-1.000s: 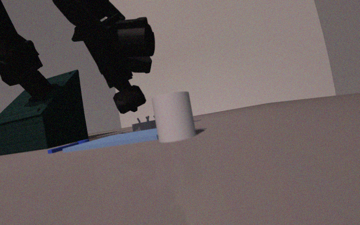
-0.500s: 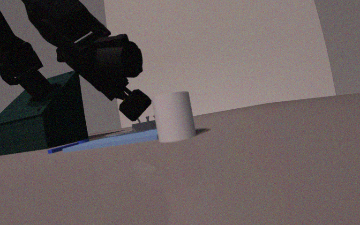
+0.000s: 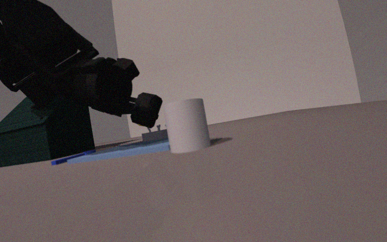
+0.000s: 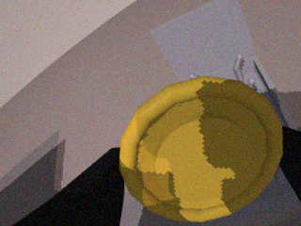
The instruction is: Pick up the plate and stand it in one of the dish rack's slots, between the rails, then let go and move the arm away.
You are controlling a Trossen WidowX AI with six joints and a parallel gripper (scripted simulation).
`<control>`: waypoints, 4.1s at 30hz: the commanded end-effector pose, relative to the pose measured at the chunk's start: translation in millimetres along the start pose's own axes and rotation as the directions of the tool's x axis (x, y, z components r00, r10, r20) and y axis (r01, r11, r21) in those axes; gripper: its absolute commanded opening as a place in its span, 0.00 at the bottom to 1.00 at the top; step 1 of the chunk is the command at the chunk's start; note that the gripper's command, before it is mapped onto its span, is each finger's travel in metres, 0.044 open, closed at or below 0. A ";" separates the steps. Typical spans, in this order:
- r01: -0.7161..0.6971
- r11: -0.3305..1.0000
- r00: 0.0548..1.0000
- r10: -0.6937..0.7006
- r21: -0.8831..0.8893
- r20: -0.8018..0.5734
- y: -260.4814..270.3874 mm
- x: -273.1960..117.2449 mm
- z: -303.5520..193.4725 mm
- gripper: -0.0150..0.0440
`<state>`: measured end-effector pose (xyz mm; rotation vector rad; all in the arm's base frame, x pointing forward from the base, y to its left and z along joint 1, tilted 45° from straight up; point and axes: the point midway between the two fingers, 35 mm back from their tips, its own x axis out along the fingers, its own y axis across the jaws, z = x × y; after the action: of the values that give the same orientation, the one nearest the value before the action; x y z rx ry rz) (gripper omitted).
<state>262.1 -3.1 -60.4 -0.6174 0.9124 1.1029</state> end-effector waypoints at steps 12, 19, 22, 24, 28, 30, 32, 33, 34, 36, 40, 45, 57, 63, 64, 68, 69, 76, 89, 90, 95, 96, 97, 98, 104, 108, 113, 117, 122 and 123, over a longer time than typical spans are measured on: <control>0.190 0.931 0.973 -0.138 -0.311 0.184 -8.5 -14.3 -7.6 0.25; 0.202 0.924 0.971 -0.145 -0.325 0.192 -8.9 -15.2 -8.0 0.25; 0.202 0.924 0.971 -0.145 -0.324 0.192 -9.0 -14.6 -7.8 0.25; 0.201 0.925 0.971 -0.145 -0.323 0.189 -9.6 -10.1 -6.2 0.25; 0.199 0.926 0.972 -0.145 -0.321 0.184 -10.6 -1.5 -3.0 0.25; 0.199 0.926 0.972 -0.145 -0.321 0.184 -10.6 -1.5 -3.0 0.25; 0.200 0.926 0.972 -0.146 -0.321 0.184 -10.8 -0.4 -2.6 0.25; 0.201 0.925 0.972 -0.146 -0.322 0.185 -11.2 1.9 -1.8 0.25; 0.202 0.924 0.971 -0.147 -0.323 0.186 -11.7 5.3 -0.4 0.25; 0.204 0.923 0.971 -0.149 -0.325 0.187 -12.3 9.9 1.4 0.25; 0.205 0.923 0.971 -0.149 -0.325 0.188 -12.3 10.5 1.7 0.25; 0.208 0.922 0.970 -0.151 -0.327 0.190 -12.4 20.6 5.1 0.25; 0.212 0.920 0.969 -0.155 -0.330 0.193 -11.4 30.2 7.9 0.25; 0.218 0.918 0.968 -0.159 -0.332 0.194 -18.3 36.1 -9.7 0.25; 0.218 0.918 0.968 -0.159 -0.332 0.194 -18.3 36.1 -9.7 0.25; 0.207 0.923 0.971 -0.152 -0.325 0.186 -13.8 35.4 -6.9 0.25; 0.207 0.923 0.971 -0.152 -0.325 0.186 -13.8 35.4 -6.9 0.25; 0.207 0.923 0.971 -0.152 -0.325 0.186 -13.8 35.4 -6.9 0.25; 0.210 0.921 0.970 -0.155 -0.328 0.188 -14.9 35.1 -6.9 0.83; 0.210 0.921 0.970 -0.155 -0.328 0.188 -14.9 35.1 -6.9 0.88; 0.210 0.921 0.970 -0.155 -0.328 0.188 -14.9 35.1 -6.9 0.93; 0.210 0.921 0.970 -0.155 -0.328 0.188 -14.9 35.1 -6.9 0.93; 0.210 0.921 0.970 -0.154 -0.328 0.188 -14.6 34.4 -5.0 0.93; 0.208 0.921 0.971 -0.153 -0.328 0.186 -13.9 32.5 0.5 0.93; 0.201 0.923 0.972 -0.147 -0.329 0.181 6.2 11.7 63.4 0.93; 0.204 0.924 0.970 -0.147 -0.325 0.192 14.7 -0.9 98.6 0.93; 0.181 0.940 0.977 -0.137 -0.289 0.165 15.8 0.0 100.4 0.93; 0.127 0.974 0.990 -0.111 -0.190 0.089 20.0 3.9 99.3 0.93; 0.081 0.995 0.997 -0.082 -0.061 -0.011 25.6 6.8 98.4 0.93; 0.076 0.997 0.997 -0.077 -0.034 -0.032 26.8 7.1 98.4 0.93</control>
<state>268.2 87.1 -17.4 -0.7162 0.8269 1.0739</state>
